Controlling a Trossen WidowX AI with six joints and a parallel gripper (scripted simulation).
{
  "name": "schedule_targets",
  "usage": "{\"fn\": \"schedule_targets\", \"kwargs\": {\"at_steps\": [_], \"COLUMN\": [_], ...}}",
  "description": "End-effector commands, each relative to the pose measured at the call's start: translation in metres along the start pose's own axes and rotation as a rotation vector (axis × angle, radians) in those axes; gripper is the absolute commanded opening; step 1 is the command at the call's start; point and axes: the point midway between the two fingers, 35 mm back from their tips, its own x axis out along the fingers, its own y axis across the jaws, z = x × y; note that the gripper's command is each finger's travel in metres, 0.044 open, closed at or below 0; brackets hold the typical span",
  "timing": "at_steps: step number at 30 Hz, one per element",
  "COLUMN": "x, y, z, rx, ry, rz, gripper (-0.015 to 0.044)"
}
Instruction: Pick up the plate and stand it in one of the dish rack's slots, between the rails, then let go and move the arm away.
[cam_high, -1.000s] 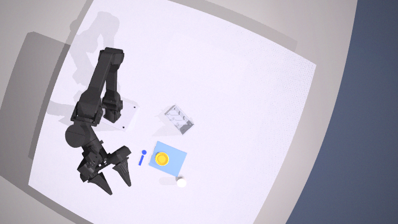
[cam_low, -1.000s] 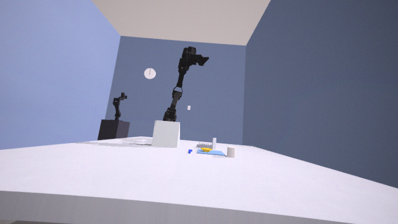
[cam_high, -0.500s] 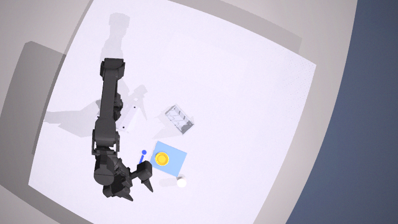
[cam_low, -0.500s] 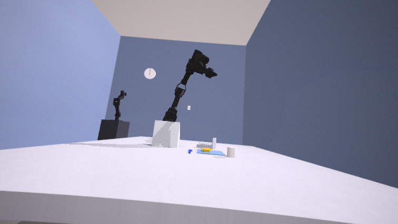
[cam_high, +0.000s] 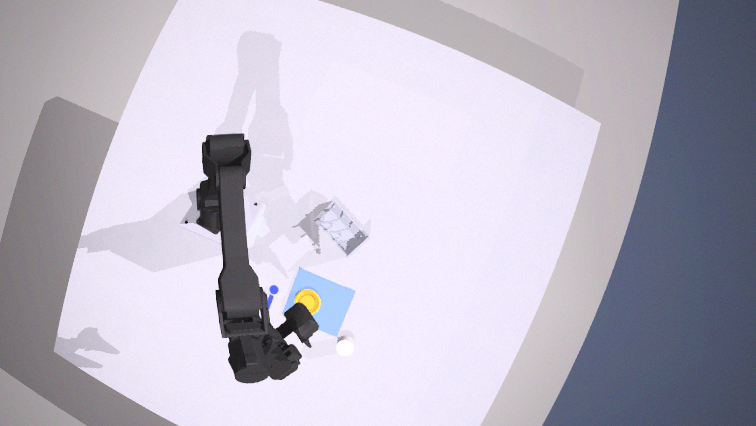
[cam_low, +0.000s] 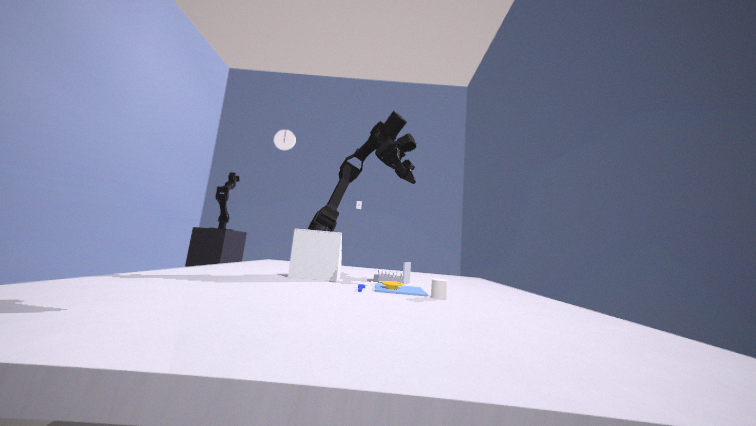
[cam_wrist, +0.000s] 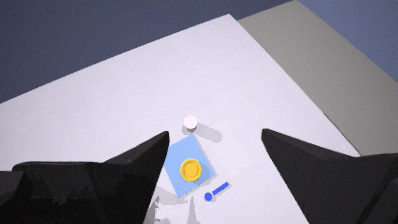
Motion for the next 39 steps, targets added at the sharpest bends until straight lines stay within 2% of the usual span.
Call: {"fn": "schedule_targets", "kwargs": {"at_steps": [1, 11, 21, 26, 33, 39], "x": [0.020, 0.065, 0.094, 0.098, 0.181, 0.186], "y": [0.005, 0.022, 0.039, 0.040, 0.055, 0.052], "z": [-0.016, -0.066, -0.119, -0.124, -0.182, -0.190], "rx": [-0.066, -0.247, -0.418, -0.429, -0.429, -0.429], "ry": [0.102, 0.380, 0.649, 0.666, 0.665, 0.666], "rz": [0.013, 0.092, 0.214, 0.223, 0.226, 0.228], "gripper": [0.0400, 0.0400, 0.0400, 0.0400, 0.0400, 0.0400]}}
